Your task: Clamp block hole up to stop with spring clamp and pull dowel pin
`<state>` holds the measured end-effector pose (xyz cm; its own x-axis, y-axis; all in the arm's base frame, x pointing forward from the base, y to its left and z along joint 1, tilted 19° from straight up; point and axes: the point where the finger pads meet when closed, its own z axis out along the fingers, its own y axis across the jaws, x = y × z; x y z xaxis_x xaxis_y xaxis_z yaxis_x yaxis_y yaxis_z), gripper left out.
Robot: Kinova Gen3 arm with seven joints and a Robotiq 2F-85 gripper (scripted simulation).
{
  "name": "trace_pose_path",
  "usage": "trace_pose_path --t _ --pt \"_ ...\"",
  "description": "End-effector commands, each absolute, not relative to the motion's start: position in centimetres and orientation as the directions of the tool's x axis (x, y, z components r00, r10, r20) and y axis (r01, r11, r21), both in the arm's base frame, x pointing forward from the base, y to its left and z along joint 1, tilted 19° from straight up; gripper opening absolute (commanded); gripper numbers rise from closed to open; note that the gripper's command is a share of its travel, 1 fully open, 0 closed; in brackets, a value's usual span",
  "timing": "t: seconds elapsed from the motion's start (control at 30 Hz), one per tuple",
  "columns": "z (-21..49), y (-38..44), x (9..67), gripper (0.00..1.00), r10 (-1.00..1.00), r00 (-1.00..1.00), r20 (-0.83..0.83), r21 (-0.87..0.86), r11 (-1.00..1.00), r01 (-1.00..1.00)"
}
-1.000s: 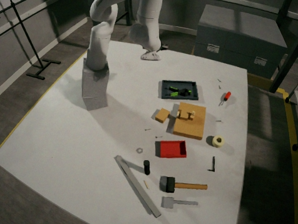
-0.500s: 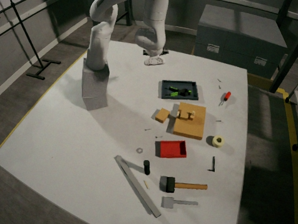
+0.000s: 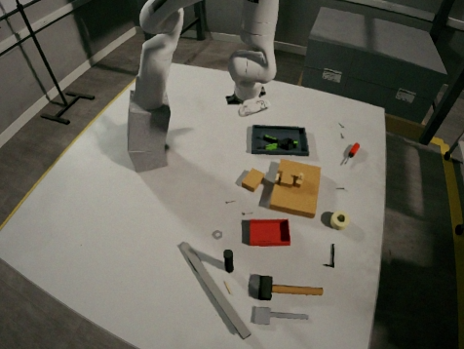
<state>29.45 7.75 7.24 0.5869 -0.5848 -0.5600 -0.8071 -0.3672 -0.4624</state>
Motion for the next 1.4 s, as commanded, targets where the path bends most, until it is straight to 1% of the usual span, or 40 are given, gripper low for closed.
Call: trace_pose_path --t 0.0,0.03,0.23,0.53,0.6,1.1,1.17,1.37 --pt "6.0 6.5 30.4 0.1 -0.577 0.646 -0.5 -0.467 -0.449 -0.762" --pt "6.0 6.5 30.4 0.1 -0.577 0.646 -0.5 -0.467 -0.449 -0.762" --pt "4.1 4.1 32.8 0.1 -0.55 0.745 -0.377 -0.467 -0.582 -0.666" --pt "2.3 0.4 37.5 0.1 -0.466 0.867 -0.179 -0.429 -0.756 -0.495" --pt "2.3 0.4 37.5 0.1 -0.466 0.867 -0.179 -0.429 -0.756 -0.495" --pt "2.1 -4.2 46.3 0.1 -0.268 0.958 0.104 -0.299 -0.927 -0.227" --pt "2.1 -4.2 46.3 0.1 -0.268 0.958 0.104 -0.299 -0.927 -0.227" --pt "2.7 -5.3 49.1 0.1 -0.199 0.963 0.179 -0.248 -0.957 -0.151"
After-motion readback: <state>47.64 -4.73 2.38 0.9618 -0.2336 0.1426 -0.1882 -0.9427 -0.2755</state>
